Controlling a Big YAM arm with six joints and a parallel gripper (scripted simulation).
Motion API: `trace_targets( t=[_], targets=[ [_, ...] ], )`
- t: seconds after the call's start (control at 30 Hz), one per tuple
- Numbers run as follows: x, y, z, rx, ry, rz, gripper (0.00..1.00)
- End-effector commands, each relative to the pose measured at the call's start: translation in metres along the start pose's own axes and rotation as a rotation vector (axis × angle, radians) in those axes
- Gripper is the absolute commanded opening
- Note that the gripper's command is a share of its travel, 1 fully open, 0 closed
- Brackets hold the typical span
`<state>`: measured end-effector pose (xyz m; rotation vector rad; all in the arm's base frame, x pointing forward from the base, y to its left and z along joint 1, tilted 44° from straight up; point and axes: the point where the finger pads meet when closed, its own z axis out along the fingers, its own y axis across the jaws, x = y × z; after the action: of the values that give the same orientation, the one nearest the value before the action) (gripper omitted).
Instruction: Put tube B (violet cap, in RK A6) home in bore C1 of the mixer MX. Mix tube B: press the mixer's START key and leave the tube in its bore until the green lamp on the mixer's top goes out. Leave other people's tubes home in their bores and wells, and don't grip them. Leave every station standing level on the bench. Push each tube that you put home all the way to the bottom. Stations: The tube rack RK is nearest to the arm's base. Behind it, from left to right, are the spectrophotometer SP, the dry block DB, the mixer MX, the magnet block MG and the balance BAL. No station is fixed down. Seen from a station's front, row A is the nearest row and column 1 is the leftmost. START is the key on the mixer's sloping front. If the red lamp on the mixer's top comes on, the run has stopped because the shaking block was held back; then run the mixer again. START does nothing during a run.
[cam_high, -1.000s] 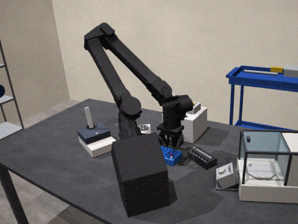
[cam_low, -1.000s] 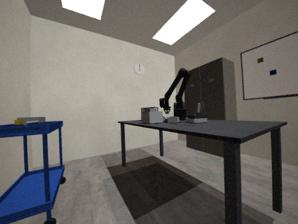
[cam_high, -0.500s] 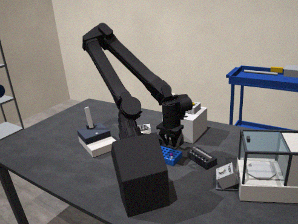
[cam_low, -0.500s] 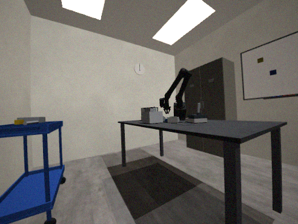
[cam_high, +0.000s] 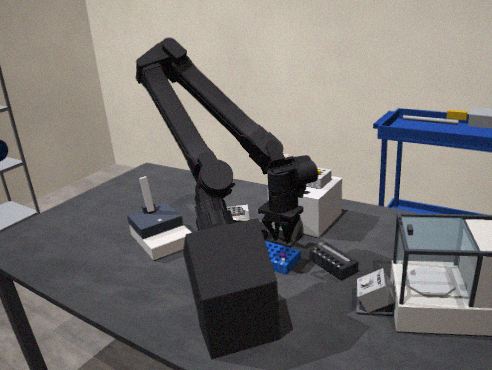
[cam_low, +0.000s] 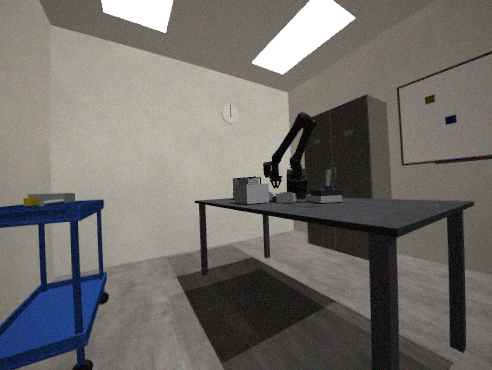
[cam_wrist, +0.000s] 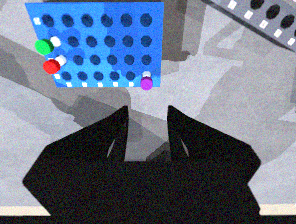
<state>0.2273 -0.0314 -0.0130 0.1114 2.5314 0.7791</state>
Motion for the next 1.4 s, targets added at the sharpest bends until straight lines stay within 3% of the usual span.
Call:
trace_targets(
  t=[0.0, 0.73, 0.83, 1.37],
  targets=[
    [-0.009, -0.003, -0.002, 0.006, -0.012, -0.01, 0.36],
    [-0.009, -0.003, -0.002, 0.006, -0.012, -0.01, 0.36],
    [0.0, 0.001, 0.008, -0.006, 0.006, 0.002, 0.36],
    [0.001, 0.001, 0.031, -0.004, 0.008, 0.003, 0.36]
  ],
)
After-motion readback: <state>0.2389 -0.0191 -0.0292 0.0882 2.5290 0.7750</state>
